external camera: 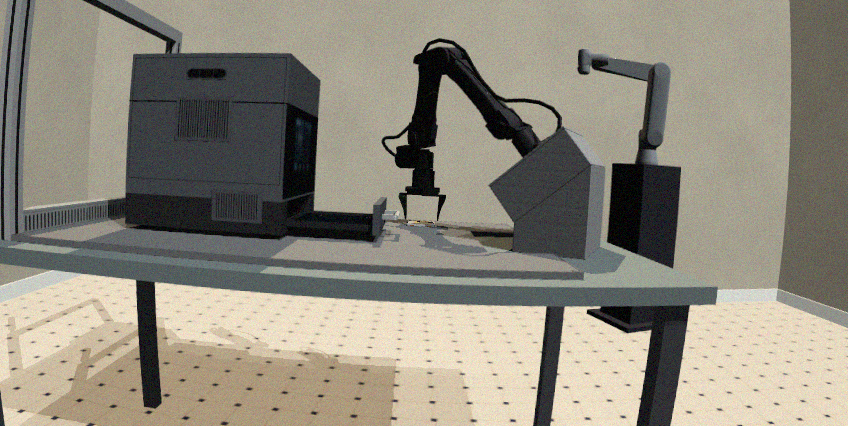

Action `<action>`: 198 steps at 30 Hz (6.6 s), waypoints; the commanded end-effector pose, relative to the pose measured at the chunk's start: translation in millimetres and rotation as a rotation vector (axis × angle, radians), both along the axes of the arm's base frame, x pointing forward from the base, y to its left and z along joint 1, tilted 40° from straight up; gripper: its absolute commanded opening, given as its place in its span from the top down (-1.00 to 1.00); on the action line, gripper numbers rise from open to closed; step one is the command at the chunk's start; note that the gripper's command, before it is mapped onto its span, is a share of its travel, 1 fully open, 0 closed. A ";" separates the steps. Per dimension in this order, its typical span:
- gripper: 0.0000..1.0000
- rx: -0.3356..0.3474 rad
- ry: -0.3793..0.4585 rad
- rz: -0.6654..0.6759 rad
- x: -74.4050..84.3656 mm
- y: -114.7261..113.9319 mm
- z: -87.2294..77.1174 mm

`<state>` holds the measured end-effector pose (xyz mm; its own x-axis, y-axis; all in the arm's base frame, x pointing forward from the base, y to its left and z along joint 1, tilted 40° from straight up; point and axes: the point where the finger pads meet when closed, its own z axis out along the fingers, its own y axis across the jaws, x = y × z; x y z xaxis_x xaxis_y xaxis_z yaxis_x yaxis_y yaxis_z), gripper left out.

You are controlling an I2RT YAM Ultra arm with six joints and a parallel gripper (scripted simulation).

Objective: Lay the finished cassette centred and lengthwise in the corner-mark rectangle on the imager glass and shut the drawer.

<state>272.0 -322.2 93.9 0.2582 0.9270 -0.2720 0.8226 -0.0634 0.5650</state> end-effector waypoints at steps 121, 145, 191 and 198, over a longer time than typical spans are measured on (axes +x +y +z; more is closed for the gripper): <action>1.00 -0.026 -0.016 -0.010 7.0 -10.5 -2.3; 1.00 -0.026 -0.016 -0.010 7.0 -10.5 -2.3; 1.00 -0.017 -0.008 -0.012 -14.8 8.0 14.9; 1.00 -0.017 -0.008 -0.012 -18.1 10.7 19.8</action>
<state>266.8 -313.1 105.0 0.2589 0.9250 -0.2782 0.8184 -0.0571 0.5718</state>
